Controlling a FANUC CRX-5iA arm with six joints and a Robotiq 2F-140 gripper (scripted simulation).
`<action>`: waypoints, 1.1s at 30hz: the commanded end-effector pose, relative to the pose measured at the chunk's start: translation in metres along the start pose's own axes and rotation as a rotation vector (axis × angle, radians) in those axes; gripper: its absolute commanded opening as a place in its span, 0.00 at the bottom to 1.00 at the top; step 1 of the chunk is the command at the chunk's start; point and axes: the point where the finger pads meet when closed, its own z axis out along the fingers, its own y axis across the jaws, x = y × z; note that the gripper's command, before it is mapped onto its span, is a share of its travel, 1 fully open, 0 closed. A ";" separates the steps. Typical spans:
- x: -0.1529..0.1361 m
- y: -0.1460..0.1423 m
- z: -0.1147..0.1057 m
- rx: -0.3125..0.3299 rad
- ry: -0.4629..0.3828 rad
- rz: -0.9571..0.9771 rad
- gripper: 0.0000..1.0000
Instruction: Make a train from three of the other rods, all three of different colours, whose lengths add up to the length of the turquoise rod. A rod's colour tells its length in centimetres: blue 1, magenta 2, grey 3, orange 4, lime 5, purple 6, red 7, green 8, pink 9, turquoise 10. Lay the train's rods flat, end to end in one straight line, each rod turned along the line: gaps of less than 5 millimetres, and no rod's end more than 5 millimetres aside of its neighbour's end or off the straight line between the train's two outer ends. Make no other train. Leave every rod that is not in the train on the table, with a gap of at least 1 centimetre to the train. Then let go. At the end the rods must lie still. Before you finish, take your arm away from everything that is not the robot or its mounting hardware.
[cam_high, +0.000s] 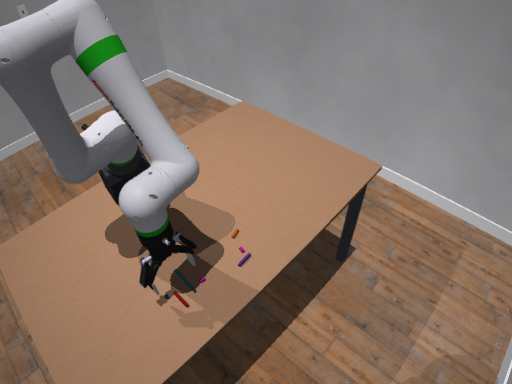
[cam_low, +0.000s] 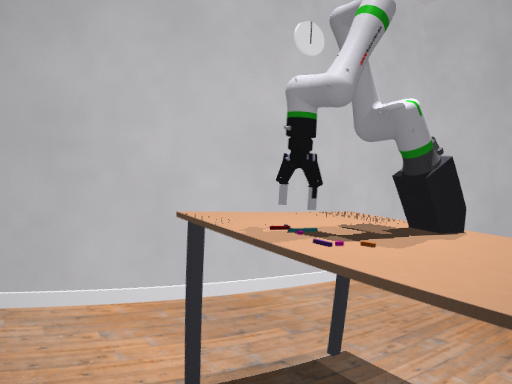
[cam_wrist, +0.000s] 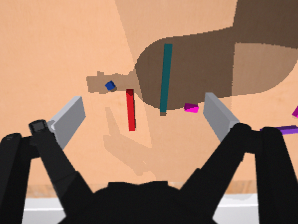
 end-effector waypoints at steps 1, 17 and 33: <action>0.000 0.000 0.000 0.000 0.000 0.000 1.00; 0.000 0.000 0.000 0.000 0.000 0.000 1.00; 0.003 -0.040 -0.017 0.002 0.002 -0.390 1.00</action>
